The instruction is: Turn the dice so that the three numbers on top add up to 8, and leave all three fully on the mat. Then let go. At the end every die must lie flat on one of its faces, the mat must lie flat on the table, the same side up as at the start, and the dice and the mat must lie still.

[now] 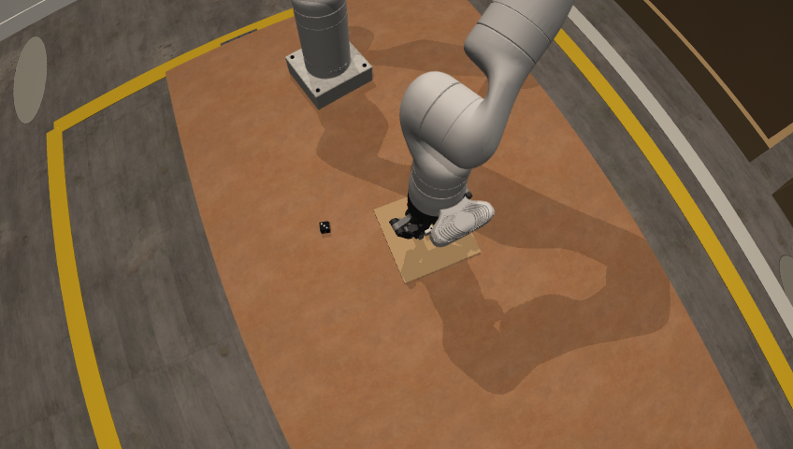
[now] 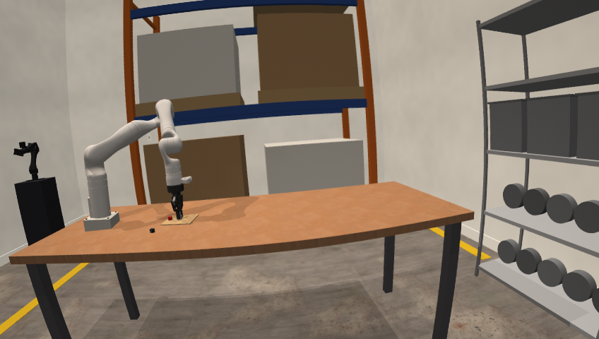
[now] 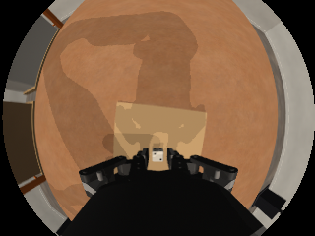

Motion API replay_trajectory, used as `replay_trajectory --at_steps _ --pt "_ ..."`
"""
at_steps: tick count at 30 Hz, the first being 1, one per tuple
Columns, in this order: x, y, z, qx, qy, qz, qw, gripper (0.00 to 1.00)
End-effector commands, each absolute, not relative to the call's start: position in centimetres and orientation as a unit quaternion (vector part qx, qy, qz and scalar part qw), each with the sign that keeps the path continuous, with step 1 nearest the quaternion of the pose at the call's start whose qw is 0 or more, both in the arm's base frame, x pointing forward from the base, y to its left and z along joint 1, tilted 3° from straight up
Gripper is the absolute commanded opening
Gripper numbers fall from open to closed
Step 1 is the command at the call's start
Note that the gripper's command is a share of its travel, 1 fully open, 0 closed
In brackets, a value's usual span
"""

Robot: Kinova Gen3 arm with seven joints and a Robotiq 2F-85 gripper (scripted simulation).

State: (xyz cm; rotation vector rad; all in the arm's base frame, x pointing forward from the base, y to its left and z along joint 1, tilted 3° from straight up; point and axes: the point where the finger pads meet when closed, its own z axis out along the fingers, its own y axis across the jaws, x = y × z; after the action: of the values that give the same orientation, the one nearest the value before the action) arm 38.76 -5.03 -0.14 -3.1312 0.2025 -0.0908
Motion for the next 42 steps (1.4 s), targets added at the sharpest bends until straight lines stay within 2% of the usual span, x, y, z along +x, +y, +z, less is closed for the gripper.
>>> replay_trajectory --at_steps 1,11,24,36,37,42 --pt "38.8 -5.0 -0.1 -0.997 0.065 -0.030 0.001 0.31" --pt "38.8 -5.0 0.7 -0.997 0.065 -0.030 0.001 0.31" --pt "38.4 -5.0 6.9 -0.997 0.065 -0.030 0.001 0.31" --pt "38.3 -5.0 8.9 -0.997 0.065 -0.030 0.001 0.31" --pt "38.3 -5.0 8.9 -0.997 0.065 -0.030 0.001 1.00" --pt "38.3 -5.0 8.9 -0.997 0.065 -0.030 0.001 1.00"
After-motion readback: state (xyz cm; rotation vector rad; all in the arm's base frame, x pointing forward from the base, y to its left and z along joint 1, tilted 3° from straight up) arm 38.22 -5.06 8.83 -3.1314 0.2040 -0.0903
